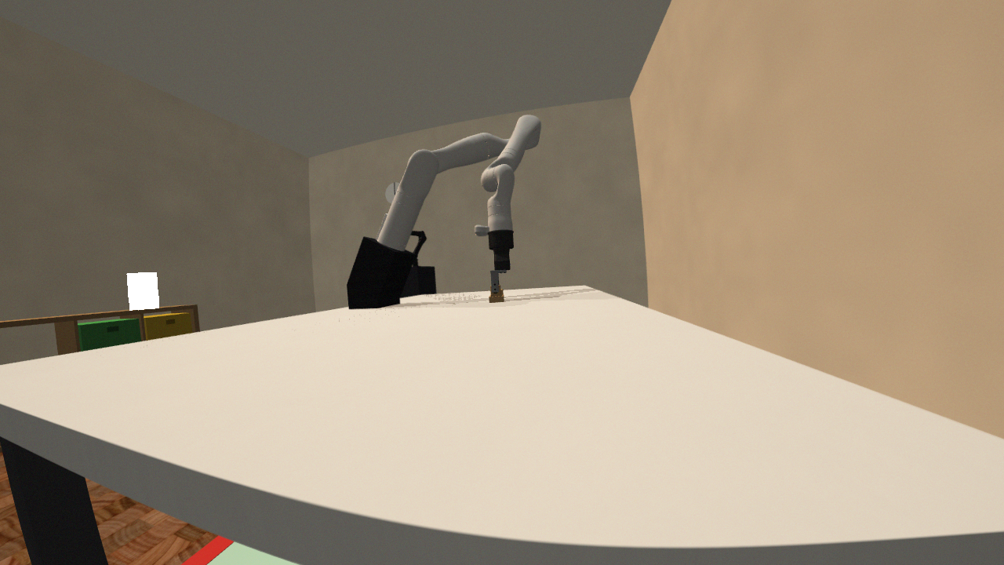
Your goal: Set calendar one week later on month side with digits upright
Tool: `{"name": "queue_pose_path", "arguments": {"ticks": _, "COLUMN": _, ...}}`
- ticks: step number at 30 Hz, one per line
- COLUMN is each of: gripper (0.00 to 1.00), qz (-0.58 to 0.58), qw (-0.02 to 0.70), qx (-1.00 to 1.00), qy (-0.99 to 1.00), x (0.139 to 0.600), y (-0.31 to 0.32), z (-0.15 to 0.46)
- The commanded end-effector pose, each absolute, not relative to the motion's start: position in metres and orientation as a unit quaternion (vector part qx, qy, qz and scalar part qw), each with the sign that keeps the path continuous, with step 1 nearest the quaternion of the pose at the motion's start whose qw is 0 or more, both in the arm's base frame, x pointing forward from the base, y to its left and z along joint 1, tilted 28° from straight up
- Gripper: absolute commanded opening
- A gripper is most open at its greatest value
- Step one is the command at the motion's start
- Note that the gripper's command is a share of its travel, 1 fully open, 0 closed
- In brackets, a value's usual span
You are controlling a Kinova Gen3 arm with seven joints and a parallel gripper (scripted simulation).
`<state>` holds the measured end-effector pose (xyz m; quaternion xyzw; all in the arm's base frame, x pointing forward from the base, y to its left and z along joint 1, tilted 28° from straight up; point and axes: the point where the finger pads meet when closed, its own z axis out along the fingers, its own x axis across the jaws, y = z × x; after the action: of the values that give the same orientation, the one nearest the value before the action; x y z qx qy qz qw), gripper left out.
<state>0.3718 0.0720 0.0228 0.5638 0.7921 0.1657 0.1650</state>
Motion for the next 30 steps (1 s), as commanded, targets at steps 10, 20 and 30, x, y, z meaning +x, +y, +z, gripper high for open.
{"name": "queue_pose_path", "arguments": {"ticks": 10, "gripper": 0.57, "qz": 0.172, "qw": 0.166, "qx": 0.563, "qy": 0.791, "x": 0.359, "y": 0.073, "z": 0.054}}
{"name": "queue_pose_path", "arguments": {"ticks": 20, "gripper": 0.57, "qz": 0.172, "qw": 0.166, "qx": 0.563, "qy": 0.791, "x": 0.343, "y": 0.07, "z": 0.086}}
{"name": "queue_pose_path", "arguments": {"ticks": 30, "gripper": 0.57, "qz": 0.172, "qw": 0.165, "qx": 0.563, "qy": 0.791, "x": 0.335, "y": 0.068, "z": 0.101}}
